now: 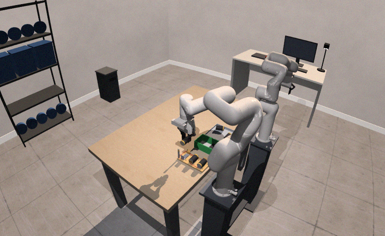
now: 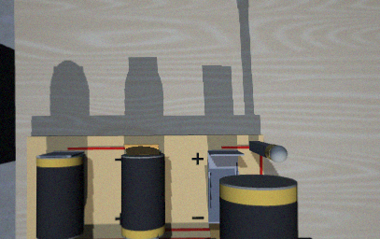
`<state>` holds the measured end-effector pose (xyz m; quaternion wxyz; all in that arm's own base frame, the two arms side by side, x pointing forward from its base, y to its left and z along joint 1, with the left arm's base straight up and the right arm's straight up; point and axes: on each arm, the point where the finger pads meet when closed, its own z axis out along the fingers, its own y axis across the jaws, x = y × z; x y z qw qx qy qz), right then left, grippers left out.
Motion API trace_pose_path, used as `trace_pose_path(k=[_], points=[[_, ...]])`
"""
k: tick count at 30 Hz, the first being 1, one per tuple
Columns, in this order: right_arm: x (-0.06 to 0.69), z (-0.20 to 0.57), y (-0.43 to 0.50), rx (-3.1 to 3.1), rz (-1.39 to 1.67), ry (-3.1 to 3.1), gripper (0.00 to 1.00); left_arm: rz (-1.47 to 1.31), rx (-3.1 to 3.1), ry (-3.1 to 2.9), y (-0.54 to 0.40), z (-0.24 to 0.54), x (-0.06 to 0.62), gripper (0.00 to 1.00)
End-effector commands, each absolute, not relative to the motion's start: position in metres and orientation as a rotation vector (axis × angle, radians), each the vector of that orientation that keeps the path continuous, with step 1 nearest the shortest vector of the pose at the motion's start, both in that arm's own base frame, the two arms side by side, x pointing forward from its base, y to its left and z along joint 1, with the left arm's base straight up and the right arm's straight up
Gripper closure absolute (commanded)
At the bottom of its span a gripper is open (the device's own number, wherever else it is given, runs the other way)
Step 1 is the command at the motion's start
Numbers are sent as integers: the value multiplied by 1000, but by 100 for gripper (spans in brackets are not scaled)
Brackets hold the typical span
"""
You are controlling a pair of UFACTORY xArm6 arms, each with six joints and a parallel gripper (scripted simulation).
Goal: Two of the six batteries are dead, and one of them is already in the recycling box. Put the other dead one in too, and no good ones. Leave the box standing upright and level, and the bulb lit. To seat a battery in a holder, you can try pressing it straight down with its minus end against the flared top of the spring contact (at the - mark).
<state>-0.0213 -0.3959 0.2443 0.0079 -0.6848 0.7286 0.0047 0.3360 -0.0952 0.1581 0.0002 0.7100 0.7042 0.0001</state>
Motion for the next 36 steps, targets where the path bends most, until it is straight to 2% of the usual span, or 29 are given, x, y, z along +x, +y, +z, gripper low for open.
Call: trace_pose_path(k=[1, 10, 22, 24, 30, 36], points=[[-21, 250, -399, -2162, 0, 2280, 0, 8, 2213, 2208, -99, 165, 339, 72], [-21, 250, -399, -2162, 0, 2280, 0, 5, 2212, 2207, -130, 165, 335, 72], [-21, 250, -399, -2162, 0, 2280, 0, -5, 2212, 2207, -295, 166, 309, 72], [-21, 250, -399, -2162, 0, 2280, 0, -5, 2212, 2207, -295, 166, 309, 72], [-21, 250, -399, -2162, 0, 2280, 0, -9, 2217, 2202, -378, 166, 296, 72], [-21, 250, -399, -2162, 0, 2280, 0, -10, 2217, 2202, -408, 166, 292, 72]])
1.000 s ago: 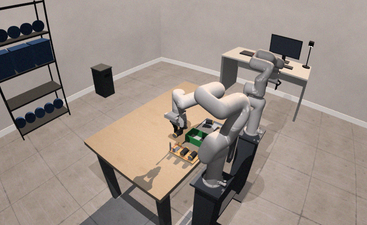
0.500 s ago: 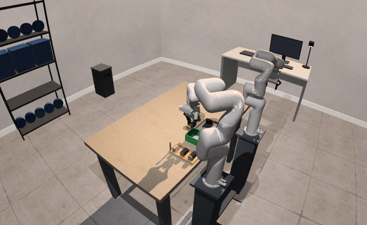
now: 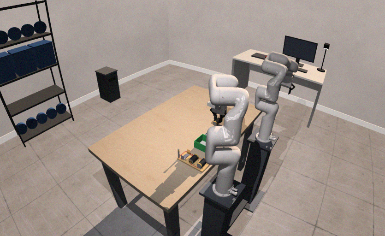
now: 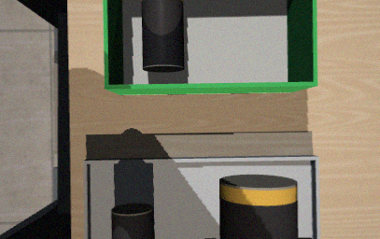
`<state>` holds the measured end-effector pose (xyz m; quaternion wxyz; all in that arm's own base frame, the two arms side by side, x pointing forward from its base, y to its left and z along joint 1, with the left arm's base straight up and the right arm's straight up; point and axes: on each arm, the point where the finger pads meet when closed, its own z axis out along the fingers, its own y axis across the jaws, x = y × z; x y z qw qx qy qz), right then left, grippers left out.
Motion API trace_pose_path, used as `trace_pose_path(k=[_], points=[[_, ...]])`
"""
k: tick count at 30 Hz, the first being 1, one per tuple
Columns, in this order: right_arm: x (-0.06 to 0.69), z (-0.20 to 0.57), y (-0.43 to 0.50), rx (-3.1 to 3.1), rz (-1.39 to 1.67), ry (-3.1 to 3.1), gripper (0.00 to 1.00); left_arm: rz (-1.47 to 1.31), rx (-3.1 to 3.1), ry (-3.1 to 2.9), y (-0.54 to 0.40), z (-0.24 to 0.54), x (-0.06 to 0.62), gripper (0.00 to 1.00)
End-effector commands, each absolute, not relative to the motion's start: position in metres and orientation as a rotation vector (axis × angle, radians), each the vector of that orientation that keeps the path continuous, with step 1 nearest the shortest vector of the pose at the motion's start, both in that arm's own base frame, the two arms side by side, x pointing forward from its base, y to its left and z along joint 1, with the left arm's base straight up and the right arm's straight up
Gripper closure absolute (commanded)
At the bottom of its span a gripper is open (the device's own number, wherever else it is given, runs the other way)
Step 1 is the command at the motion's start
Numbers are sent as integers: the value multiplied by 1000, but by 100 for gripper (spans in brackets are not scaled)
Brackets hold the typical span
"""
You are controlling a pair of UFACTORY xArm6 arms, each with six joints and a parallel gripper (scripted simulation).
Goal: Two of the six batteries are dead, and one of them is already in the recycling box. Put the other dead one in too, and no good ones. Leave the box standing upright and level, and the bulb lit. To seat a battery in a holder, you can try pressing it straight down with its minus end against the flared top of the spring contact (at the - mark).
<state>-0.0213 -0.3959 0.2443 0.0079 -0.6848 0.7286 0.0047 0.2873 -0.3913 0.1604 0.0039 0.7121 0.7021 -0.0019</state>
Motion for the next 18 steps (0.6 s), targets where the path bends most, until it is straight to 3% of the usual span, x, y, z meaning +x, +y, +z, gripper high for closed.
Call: trace_pose_path(k=[1, 18], points=[[-21, 250, -399, -2162, 0, 2280, 0, -10, 2217, 2202, -409, 166, 291, 72], [-21, 250, -399, -2162, 0, 2280, 0, -10, 2199, 2221, -410, 166, 291, 72]])
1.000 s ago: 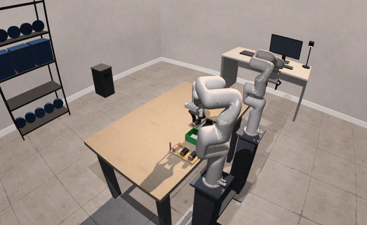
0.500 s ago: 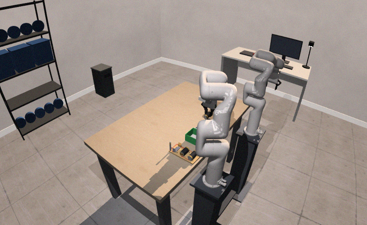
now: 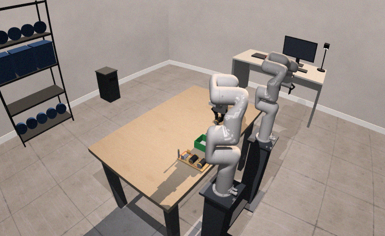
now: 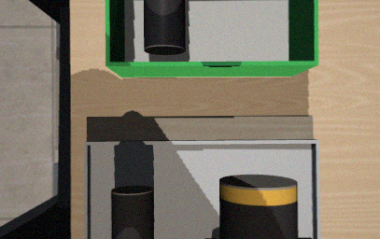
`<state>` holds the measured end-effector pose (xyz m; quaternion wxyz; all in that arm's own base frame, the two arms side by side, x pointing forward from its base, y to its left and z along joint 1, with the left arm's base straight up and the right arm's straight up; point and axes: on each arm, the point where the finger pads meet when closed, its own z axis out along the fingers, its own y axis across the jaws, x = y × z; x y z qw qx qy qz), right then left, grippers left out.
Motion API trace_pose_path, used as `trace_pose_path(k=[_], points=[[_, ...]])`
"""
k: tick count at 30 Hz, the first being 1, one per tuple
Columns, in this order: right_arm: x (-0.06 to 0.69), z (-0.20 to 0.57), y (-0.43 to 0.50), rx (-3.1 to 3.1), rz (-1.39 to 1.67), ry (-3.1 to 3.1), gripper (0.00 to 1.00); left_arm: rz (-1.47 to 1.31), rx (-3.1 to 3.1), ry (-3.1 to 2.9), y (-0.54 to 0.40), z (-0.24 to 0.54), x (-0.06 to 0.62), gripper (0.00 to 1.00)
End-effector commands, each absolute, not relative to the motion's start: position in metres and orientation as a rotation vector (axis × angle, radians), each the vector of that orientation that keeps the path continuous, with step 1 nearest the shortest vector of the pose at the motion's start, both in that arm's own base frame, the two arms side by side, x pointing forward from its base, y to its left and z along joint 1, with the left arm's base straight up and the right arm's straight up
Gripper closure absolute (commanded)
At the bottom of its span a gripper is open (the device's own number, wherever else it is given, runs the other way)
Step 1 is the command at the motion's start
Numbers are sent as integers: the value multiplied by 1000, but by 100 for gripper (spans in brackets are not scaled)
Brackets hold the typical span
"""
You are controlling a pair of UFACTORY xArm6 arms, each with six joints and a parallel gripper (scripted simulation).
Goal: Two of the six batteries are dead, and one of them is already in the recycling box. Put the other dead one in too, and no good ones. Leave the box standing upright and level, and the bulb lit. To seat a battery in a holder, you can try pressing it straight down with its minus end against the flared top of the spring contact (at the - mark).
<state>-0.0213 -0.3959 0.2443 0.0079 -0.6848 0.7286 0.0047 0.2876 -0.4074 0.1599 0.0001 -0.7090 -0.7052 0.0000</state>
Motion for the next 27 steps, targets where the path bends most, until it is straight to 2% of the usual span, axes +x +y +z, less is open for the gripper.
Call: trace_pose_path(k=[1, 11, 18, 27], points=[[-21, 250, -399, -2162, 0, 2280, 0, 10, -2220, -2245, -410, 166, 291, 72], [-21, 250, -399, -2162, 0, 2280, 0, 10, -2220, -2246, -410, 165, 291, 72], [-21, 250, -399, -2162, 0, 2280, 0, 9, -2224, -2242, -411, 93, 292, 72], [-21, 250, -399, -2162, 0, 2280, 0, 9, -2224, -2242, -411, 88, 292, 72]])
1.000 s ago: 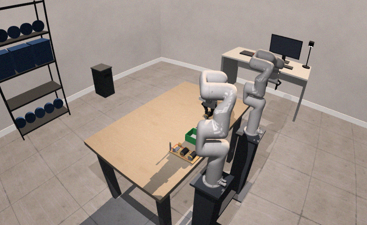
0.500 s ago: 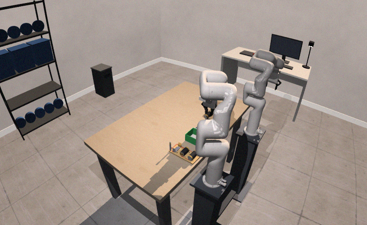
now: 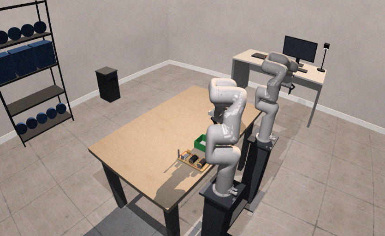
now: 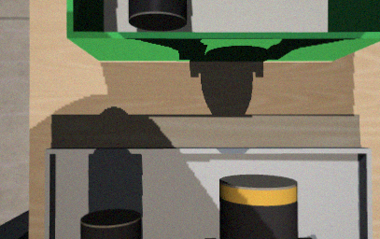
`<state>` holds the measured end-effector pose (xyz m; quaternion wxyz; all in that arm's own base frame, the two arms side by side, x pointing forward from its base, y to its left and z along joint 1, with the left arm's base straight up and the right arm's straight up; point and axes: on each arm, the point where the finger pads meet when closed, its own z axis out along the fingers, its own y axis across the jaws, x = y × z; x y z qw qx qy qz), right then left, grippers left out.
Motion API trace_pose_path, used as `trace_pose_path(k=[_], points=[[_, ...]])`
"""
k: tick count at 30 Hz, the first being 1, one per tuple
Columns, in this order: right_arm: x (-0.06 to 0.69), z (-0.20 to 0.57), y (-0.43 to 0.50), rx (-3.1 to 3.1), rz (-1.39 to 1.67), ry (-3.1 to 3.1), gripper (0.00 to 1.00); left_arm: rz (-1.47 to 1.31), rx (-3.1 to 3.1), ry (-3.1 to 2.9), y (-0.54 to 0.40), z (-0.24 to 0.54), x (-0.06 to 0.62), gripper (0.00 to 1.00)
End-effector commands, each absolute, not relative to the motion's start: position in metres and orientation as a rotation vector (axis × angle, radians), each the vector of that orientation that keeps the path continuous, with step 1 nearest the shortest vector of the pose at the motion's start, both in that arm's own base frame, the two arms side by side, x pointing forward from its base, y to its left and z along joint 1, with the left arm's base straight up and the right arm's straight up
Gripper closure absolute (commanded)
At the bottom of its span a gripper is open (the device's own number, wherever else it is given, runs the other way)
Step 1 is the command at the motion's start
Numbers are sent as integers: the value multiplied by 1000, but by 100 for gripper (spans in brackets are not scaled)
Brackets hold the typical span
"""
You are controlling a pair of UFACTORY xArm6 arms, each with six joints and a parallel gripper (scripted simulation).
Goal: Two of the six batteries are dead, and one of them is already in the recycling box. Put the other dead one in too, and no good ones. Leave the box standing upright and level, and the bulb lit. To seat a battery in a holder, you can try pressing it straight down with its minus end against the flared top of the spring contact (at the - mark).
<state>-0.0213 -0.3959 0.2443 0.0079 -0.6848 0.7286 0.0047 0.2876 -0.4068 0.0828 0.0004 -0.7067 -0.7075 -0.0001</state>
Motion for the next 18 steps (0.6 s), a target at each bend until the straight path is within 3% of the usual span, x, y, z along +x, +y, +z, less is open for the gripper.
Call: trace_pose_path(k=[1, 18], points=[[-21, 250, -399, -2162, 0, 2280, 0, 9, -2224, -2242, -411, 88, 292, 72], [-21, 250, -399, -2162, 0, 2280, 0, 9, -2224, -2242, -409, 88, 294, 72]])
